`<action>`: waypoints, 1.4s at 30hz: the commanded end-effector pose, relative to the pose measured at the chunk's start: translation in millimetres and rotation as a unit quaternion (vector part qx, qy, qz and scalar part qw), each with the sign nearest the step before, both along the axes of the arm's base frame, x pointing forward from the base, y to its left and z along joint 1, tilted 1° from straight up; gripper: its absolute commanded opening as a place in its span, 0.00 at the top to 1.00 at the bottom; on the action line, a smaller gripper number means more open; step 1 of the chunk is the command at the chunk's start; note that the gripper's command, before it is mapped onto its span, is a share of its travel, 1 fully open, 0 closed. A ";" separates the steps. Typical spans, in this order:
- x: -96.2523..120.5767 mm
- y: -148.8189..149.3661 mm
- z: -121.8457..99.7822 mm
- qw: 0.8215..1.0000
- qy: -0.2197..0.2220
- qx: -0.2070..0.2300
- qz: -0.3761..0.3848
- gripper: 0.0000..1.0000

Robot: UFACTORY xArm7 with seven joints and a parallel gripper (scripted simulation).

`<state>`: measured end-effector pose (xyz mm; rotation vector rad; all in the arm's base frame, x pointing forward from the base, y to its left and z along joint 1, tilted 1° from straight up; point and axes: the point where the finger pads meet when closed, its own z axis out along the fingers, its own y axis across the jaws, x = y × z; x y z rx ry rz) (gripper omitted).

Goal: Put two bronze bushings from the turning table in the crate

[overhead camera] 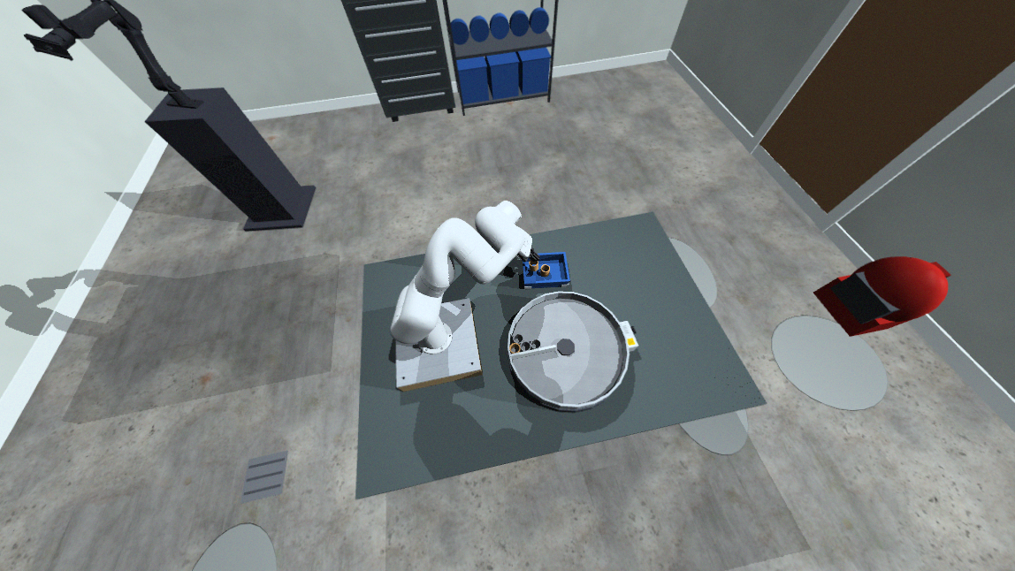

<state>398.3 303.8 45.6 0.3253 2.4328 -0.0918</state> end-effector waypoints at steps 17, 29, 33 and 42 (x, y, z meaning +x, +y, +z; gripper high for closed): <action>0.3 1.8 -22.4 1.000 -0.001 0.001 0.000 1.00; 0.1 2.2 -38.0 1.000 -0.001 0.001 0.000 1.00; 0.1 2.3 -38.9 1.000 -0.001 0.001 0.000 1.00; 0.1 2.3 -39.5 1.000 -0.001 0.001 0.000 1.00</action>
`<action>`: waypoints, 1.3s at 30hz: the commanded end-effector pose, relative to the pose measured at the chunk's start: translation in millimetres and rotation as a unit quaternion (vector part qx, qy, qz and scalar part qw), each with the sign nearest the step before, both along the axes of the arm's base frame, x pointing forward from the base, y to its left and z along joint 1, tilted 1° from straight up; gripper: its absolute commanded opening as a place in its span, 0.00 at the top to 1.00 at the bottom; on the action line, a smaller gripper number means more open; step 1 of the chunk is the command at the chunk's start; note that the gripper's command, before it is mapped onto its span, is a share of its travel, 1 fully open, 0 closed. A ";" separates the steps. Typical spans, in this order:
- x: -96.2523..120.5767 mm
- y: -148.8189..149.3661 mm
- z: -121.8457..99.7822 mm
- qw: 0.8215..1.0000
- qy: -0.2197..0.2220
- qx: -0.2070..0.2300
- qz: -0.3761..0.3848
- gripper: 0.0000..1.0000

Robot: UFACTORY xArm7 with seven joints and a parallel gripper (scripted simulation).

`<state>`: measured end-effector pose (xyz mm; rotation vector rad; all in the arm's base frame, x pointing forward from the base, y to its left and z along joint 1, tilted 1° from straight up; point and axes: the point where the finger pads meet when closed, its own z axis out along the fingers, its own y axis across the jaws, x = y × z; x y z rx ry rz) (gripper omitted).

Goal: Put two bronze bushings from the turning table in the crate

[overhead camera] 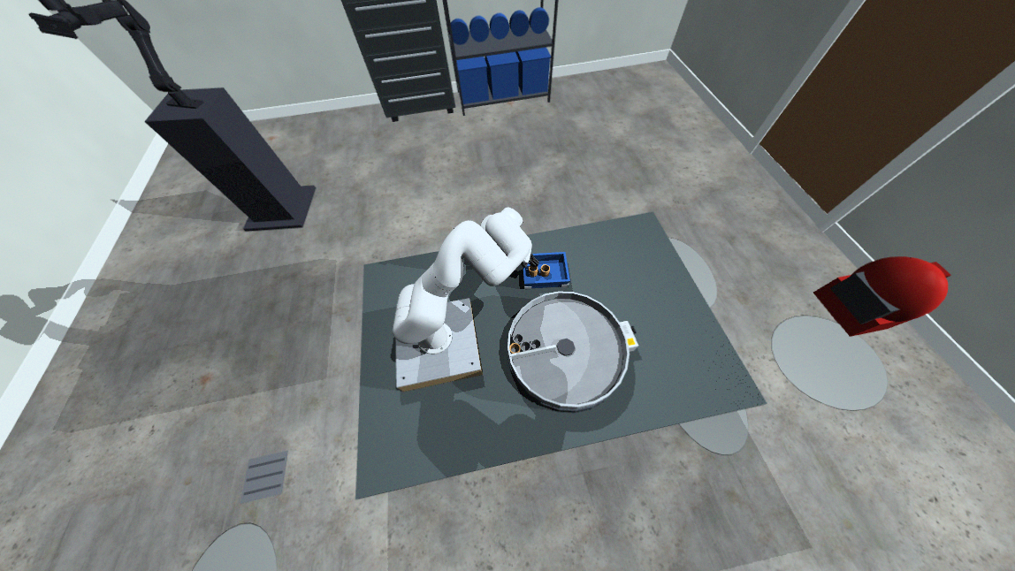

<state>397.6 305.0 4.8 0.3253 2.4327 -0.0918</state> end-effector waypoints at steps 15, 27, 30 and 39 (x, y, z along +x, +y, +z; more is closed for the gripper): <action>0.7 1.1 0.5 1.000 -0.001 0.001 0.000 1.00; 0.8 1.2 -2.8 1.000 -0.001 0.001 0.000 1.00; 0.8 1.3 -3.7 1.000 -0.001 0.001 0.000 1.00; 0.8 1.3 -4.4 1.000 -0.001 0.001 0.000 1.00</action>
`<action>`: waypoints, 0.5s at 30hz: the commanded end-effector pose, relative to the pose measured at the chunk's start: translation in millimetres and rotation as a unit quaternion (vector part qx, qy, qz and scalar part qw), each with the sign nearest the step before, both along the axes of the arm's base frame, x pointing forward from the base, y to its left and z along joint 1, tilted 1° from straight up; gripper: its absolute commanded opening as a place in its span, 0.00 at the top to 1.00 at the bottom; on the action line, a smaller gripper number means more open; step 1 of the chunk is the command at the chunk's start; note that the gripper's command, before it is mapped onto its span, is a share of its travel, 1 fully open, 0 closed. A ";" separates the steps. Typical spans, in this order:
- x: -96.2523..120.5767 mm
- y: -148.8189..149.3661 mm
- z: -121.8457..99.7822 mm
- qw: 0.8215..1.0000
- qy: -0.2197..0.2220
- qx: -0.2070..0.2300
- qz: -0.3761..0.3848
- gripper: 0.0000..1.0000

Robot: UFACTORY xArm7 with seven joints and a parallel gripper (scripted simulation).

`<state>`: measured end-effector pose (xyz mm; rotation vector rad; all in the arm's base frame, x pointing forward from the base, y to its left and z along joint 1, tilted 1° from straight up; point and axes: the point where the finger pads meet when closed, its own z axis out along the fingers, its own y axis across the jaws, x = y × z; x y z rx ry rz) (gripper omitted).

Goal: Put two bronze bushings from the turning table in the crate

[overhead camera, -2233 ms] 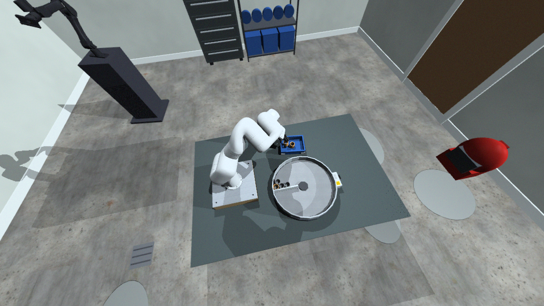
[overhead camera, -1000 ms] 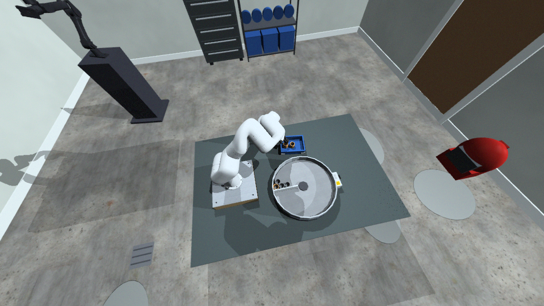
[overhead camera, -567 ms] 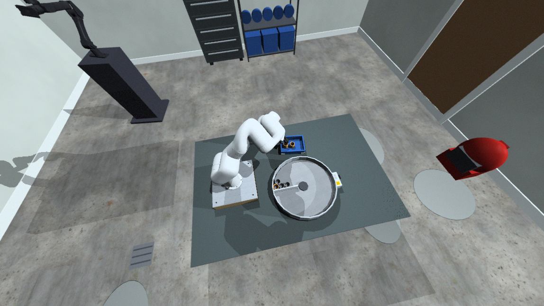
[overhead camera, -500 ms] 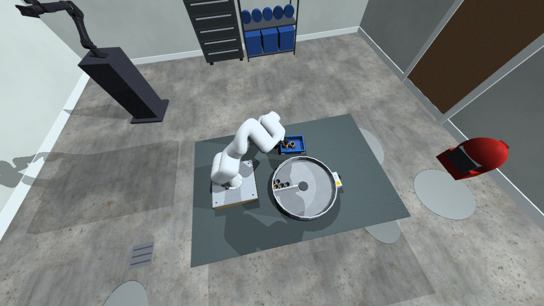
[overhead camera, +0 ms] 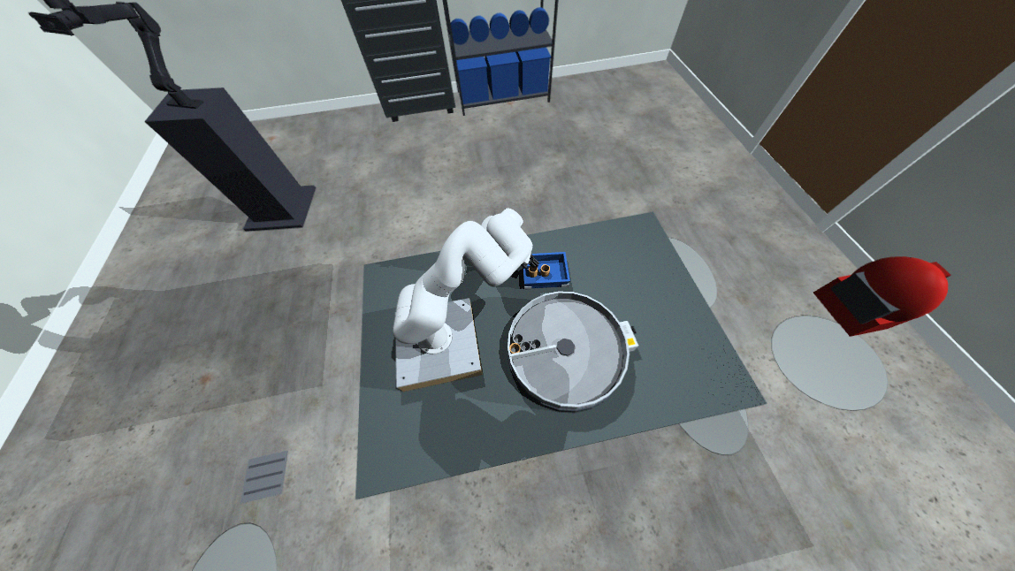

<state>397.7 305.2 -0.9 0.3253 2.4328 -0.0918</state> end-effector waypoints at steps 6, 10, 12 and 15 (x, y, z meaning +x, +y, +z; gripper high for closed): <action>0.8 1.1 1.3 1.000 -0.001 0.001 0.000 1.00; 0.8 1.1 1.3 1.000 -0.001 0.001 0.000 1.00; 0.8 1.1 1.3 1.000 -0.001 0.001 0.000 0.89; 0.8 1.1 1.3 1.000 -0.001 0.001 0.000 0.89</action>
